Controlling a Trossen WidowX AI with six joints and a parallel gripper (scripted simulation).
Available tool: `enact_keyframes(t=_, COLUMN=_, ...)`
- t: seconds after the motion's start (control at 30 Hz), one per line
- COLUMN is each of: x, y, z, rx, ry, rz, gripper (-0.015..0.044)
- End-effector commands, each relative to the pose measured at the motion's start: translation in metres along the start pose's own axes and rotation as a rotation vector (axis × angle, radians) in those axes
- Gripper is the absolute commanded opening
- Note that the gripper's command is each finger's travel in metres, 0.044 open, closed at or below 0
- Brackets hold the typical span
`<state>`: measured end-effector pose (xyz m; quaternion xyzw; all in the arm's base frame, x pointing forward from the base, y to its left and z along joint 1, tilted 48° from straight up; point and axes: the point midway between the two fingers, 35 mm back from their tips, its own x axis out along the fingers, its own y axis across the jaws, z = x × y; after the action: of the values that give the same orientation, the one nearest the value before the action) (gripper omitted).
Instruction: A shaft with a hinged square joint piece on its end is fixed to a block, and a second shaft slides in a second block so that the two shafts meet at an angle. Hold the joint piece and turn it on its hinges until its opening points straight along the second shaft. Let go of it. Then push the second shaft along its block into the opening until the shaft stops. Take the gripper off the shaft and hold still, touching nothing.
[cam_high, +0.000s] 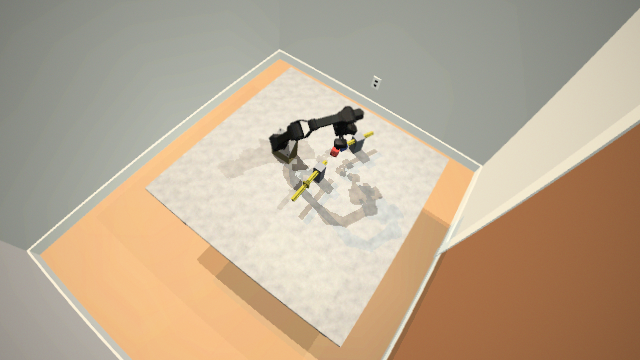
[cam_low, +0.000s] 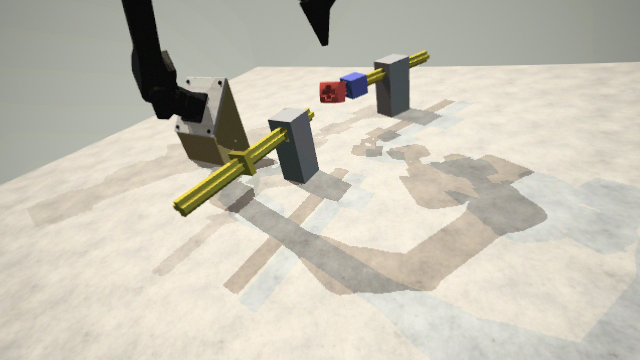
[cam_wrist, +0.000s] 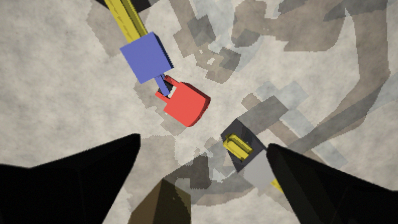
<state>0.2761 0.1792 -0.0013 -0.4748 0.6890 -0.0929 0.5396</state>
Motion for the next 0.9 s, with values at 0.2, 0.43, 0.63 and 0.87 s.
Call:
enact_keyframes(t=0.2, x=-0.029, y=-0.002, z=-0.007, rx=0.283, ry=-0.014, rz=0.048, gripper=0.044)
enact_keyframes(t=0.43, x=-0.024, y=-0.012, z=-0.01, rx=0.334, ry=-0.01, rz=0.046, gripper=0.044)
enact_keyframes(t=0.63, x=-0.002, y=-0.05, z=-0.026, rx=0.54, ry=0.008, rz=0.037, gripper=0.044)
enact_keyframes(t=0.87, x=0.007, y=-0.064, z=-0.035, rx=0.625, ry=0.015, rz=0.031, gripper=0.044)
